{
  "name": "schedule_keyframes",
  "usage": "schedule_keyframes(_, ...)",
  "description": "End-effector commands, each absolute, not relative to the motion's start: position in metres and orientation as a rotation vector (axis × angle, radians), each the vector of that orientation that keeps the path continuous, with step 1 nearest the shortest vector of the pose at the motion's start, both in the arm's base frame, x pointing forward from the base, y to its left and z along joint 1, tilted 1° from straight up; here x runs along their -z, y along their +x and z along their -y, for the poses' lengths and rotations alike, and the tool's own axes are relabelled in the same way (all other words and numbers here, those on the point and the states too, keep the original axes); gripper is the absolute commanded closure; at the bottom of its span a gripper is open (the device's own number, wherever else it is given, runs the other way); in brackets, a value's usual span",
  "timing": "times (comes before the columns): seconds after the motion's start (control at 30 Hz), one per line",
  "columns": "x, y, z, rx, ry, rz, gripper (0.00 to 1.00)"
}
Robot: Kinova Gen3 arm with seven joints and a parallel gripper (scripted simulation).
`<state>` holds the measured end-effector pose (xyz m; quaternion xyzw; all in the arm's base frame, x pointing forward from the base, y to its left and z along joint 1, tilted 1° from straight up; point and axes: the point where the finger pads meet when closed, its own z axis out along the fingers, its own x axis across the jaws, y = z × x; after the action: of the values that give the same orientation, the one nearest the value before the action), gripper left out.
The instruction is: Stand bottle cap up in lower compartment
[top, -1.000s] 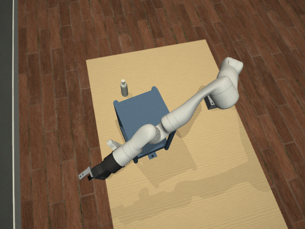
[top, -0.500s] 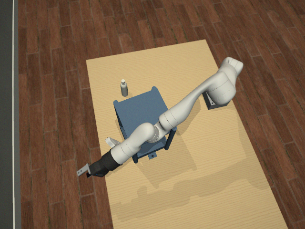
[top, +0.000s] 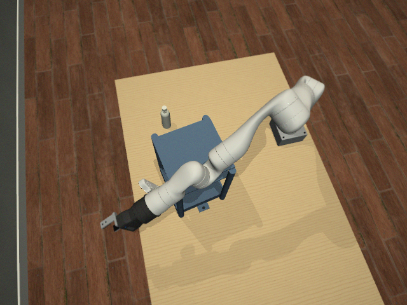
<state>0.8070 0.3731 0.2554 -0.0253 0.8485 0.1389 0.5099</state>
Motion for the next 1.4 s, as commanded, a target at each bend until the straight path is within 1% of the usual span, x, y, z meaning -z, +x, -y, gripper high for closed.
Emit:
schedule_keyframes(0.0,-0.263,0.814,-0.357,-0.313,-0.038,-2.046,0.00)
schedule_keyframes(0.3,-0.262,0.814,-0.362,-0.318,-0.050,-2.041,0.00)
schedule_keyframes(0.33,-0.259,0.818,-0.344,-0.292,-0.003,-2.064,0.00)
schedule_keyframes(0.73,-0.260,0.818,-0.346,-0.301,-0.008,-2.058,0.00)
schedule_keyframes(0.77,-0.258,0.822,-0.329,-0.281,0.036,-2.076,0.00)
schedule_keyframes(1.17,-0.258,0.822,-0.330,-0.285,0.034,-2.074,0.00)
schedule_keyframes(1.2,-0.258,0.826,-0.316,-0.272,0.075,-2.086,0.00)
schedule_keyframes(1.37,-0.257,0.826,-0.315,-0.271,0.076,-2.088,0.00)
